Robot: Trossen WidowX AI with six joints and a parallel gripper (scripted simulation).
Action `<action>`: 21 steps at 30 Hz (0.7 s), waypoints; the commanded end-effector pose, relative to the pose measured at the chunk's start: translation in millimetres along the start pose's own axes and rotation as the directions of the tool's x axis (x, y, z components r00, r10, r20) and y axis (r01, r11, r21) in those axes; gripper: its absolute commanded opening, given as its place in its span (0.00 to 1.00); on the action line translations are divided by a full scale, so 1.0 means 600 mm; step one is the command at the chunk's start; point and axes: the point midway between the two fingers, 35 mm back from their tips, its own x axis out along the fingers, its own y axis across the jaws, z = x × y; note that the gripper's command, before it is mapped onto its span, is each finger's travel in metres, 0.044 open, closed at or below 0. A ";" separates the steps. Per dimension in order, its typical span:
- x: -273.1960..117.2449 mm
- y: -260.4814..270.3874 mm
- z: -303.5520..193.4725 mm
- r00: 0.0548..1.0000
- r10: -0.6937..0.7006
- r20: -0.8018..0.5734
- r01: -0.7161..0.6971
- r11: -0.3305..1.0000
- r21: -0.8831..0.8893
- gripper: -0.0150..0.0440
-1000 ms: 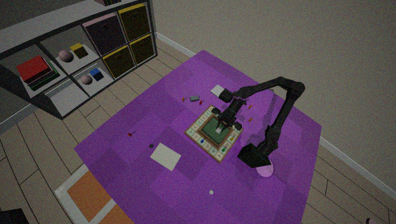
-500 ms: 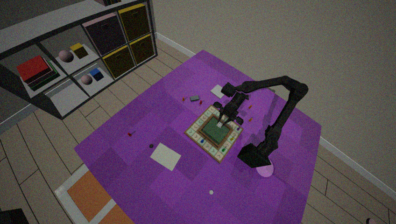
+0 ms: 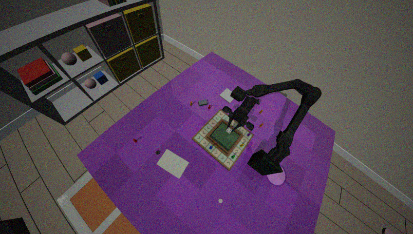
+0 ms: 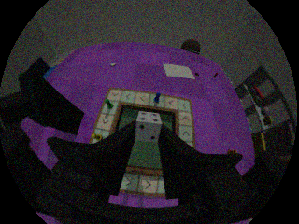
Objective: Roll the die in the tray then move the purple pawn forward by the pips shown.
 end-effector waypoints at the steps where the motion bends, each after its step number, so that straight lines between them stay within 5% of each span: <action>1: 0.000 0.000 0.000 1.000 0.000 0.000 0.000 1.000 0.000 0.61; 9: -0.044 0.000 0.051 1.000 -0.002 0.007 0.002 1.000 -0.003 0.97; 12: -0.041 0.001 0.050 1.000 0.006 -0.010 -0.006 1.000 0.000 1.00; 16: 0.005 0.010 0.034 0.932 0.098 -0.350 -0.084 0.995 0.055 1.00; 21: 0.029 0.000 0.028 0.678 0.005 -0.735 -0.004 1.000 0.003 1.00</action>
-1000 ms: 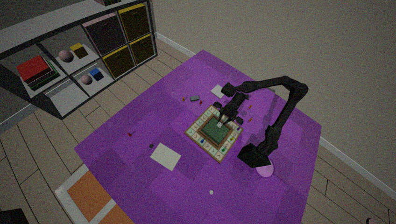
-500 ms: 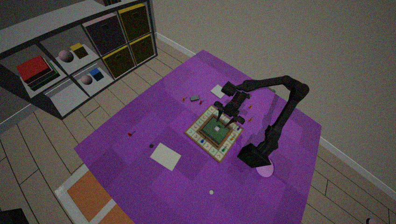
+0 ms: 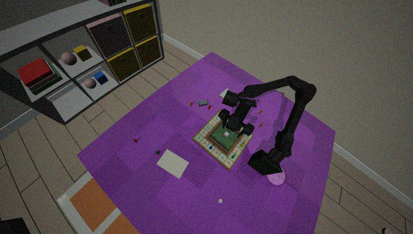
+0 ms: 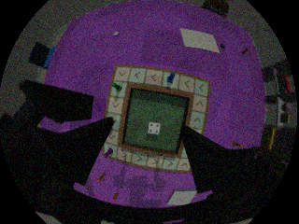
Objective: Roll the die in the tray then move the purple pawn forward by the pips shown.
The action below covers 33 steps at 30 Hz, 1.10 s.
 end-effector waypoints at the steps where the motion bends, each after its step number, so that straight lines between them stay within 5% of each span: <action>1: 0.011 -0.015 0.007 0.920 -0.105 -0.377 0.106 0.994 -0.018 1.00; 8: 0.015 -0.006 0.007 0.952 -0.063 -0.299 0.061 0.998 -0.017 1.00; 12: 0.004 0.016 -0.035 0.949 -0.074 -0.307 0.149 0.962 0.230 0.82; 17: -0.007 0.074 -0.110 0.940 -0.091 -0.330 0.299 0.686 0.664 0.60; 21: -0.004 0.128 -0.157 0.929 -0.099 -0.356 0.368 0.315 0.875 0.59; 26: 0.005 0.175 -0.187 0.919 -0.101 -0.381 0.379 -0.042 0.925 0.59; 33: 0.006 0.177 -0.188 0.919 -0.101 -0.382 0.378 -0.056 0.924 0.59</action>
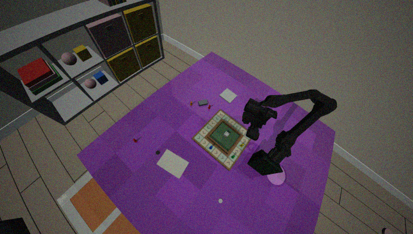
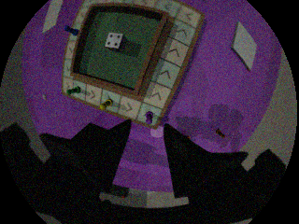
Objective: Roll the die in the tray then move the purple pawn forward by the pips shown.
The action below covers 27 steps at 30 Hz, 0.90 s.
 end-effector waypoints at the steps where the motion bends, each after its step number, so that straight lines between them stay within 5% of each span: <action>1: 0.011 -0.008 -0.034 1.000 -0.022 -0.001 0.021 0.973 0.231 0.59; 27: 0.061 -0.005 -0.031 1.000 -0.018 0.000 0.018 0.973 0.231 0.59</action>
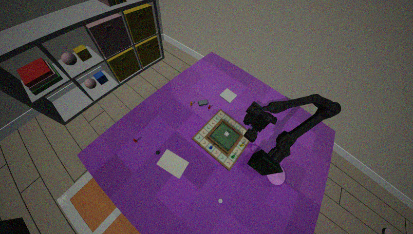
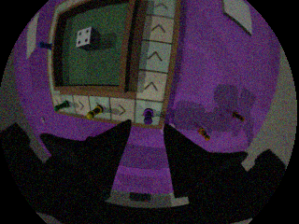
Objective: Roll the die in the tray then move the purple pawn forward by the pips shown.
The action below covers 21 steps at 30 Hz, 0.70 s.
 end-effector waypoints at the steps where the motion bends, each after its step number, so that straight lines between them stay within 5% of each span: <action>1: 0.013 0.001 -0.001 1.000 -0.002 -0.002 0.002 1.000 -0.006 0.59; 18: 0.054 -0.002 -0.003 1.000 -0.008 -0.001 0.008 1.000 -0.007 0.59; 21: 0.054 -0.002 -0.003 1.000 -0.008 -0.001 0.008 1.000 -0.007 0.46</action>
